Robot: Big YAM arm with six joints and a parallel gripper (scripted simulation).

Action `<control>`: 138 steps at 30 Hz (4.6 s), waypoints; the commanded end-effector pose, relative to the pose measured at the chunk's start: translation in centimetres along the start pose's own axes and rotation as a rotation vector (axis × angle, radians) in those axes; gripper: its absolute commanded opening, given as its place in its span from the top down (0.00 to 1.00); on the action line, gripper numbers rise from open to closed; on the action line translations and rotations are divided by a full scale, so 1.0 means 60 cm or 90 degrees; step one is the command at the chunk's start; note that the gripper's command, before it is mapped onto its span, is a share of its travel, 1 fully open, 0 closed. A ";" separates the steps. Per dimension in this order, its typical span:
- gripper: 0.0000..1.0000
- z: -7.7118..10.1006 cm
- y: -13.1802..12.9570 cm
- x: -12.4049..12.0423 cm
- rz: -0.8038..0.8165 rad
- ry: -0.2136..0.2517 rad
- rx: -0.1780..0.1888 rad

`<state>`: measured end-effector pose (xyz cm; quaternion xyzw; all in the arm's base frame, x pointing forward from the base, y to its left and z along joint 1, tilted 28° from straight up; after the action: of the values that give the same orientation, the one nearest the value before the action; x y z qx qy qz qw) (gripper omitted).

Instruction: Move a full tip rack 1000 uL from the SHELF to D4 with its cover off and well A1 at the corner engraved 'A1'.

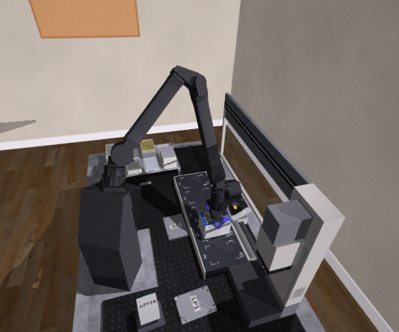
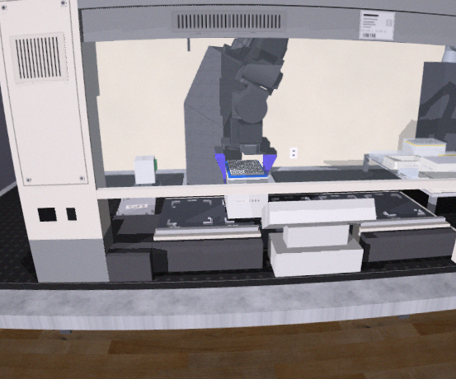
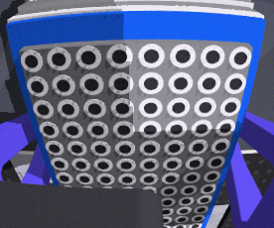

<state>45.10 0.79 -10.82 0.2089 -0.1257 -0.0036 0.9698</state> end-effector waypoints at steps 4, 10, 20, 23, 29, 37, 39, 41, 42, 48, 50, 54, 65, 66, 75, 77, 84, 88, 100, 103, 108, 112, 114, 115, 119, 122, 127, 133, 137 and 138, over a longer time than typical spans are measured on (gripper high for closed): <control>1.00 0.019 0.006 0.028 0.013 -0.033 -0.003; 1.00 0.019 0.005 0.026 0.012 -0.033 -0.003; 1.00 0.010 -0.001 0.015 0.004 -0.017 -0.002; 1.00 0.010 -0.001 0.015 0.004 -0.017 -0.002; 1.00 0.010 -0.001 0.015 0.004 -0.017 -0.002; 1.00 -0.004 0.001 0.009 0.005 -0.013 -0.001; 1.00 0.008 0.011 0.025 0.013 -0.028 -0.001; 1.00 0.001 0.010 0.022 0.012 -0.024 0.000; 1.00 -0.003 0.009 0.018 0.010 -0.020 0.000; 1.00 -0.003 0.010 0.022 0.012 -0.024 -0.001; 1.00 -0.006 0.009 0.023 0.012 -0.024 -0.001; 1.00 -0.013 0.006 0.016 0.009 -0.017 -0.001; 1.00 -0.014 0.010 0.019 0.012 -0.021 -0.001; 1.00 -0.017 0.009 0.017 0.011 -0.019 -0.001; 1.00 -0.009 -0.001 0.013 0.004 -0.017 -0.002; 1.00 -0.009 -0.001 0.013 0.004 -0.017 -0.002; 1.00 -0.009 -0.001 0.013 0.004 -0.017 -0.002; 1.00 -0.009 -0.001 0.013 0.004 -0.017 -0.002; 1.00 -0.009 -0.001 0.013 0.004 -0.017 -0.002; 1.00 -0.009 -0.001 0.013 0.004 -0.017 -0.002; 1.00 -0.009 -0.001 0.013 0.004 -0.017 -0.002; 1.00 -0.009 -0.001 0.013 0.004 -0.017 -0.002; 0.00 -0.009 -0.001 0.013 0.004 -0.017 -0.002; 0.00 -0.009 -0.001 0.013 0.004 -0.017 -0.002; 0.00 -0.009 -0.001 0.013 0.004 -0.017 -0.002; 0.00 -0.009 -0.001 0.013 0.004 -0.017 -0.002; 0.00 -0.009 -0.001 0.013 0.004 -0.017 -0.002; 0.00 -0.009 -0.001 0.013 0.004 -0.017 -0.002; 0.00 -0.009 -0.001 0.013 0.004 -0.017 -0.002; 0.00 -0.009 -0.001 0.013 0.004 -0.017 -0.002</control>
<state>45.30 1.14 -11.68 0.2089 -0.1276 -0.0036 0.9696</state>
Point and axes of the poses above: the point where the finger pads meet when closed, its own z axis back along the fingers, its own y axis across the jaws, x = y × z, the point moved 6 cm from there along z, back along the fingers, and after that the axes turned 4 degrees about z, right-handed, at the moved point
